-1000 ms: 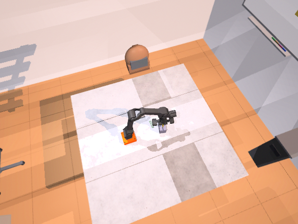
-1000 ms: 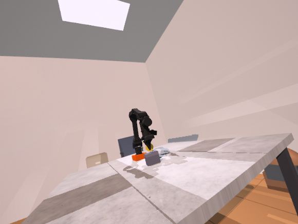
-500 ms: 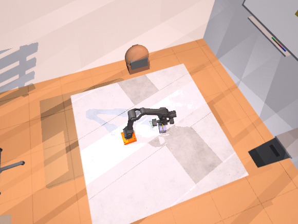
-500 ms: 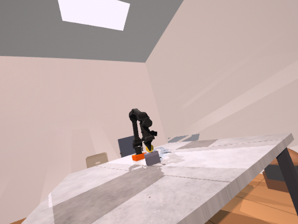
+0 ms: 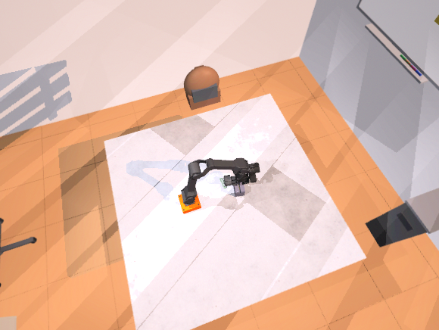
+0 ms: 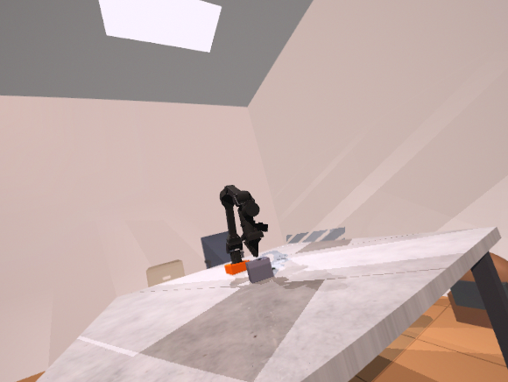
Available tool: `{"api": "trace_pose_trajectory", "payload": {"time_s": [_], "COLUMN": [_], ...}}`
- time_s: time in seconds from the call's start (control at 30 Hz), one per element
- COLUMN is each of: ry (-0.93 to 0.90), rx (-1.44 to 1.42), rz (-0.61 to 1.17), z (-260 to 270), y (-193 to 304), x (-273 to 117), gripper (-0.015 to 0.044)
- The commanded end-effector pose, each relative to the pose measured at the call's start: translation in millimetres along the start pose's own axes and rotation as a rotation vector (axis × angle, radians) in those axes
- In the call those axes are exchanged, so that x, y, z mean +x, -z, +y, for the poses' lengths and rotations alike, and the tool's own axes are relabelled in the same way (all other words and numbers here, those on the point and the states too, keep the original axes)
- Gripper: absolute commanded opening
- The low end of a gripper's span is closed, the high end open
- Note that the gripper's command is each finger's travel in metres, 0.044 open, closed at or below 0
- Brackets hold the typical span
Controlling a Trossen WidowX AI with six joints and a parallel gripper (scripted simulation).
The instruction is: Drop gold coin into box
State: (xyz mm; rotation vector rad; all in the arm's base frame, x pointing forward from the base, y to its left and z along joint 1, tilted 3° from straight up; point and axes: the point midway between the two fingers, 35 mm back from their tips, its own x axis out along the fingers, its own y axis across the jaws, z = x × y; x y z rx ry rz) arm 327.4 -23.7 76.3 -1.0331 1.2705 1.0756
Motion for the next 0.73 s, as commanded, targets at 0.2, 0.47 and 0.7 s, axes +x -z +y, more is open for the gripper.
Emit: {"api": "trace_pose_trajectory", "payload": {"time_s": [0.2, 0.47, 0.7], "ry": [0.0, -0.001, -0.001], "rx": [0.0, 0.001, 0.001], "rz": [0.0, 0.0, 0.0], "z": [0.1, 3.3, 3.3], "y": [0.0, 0.3, 0.3], "x": [-27.2, -60.7, -60.7], "gripper": [0.0397, 0.044, 0.044]}}
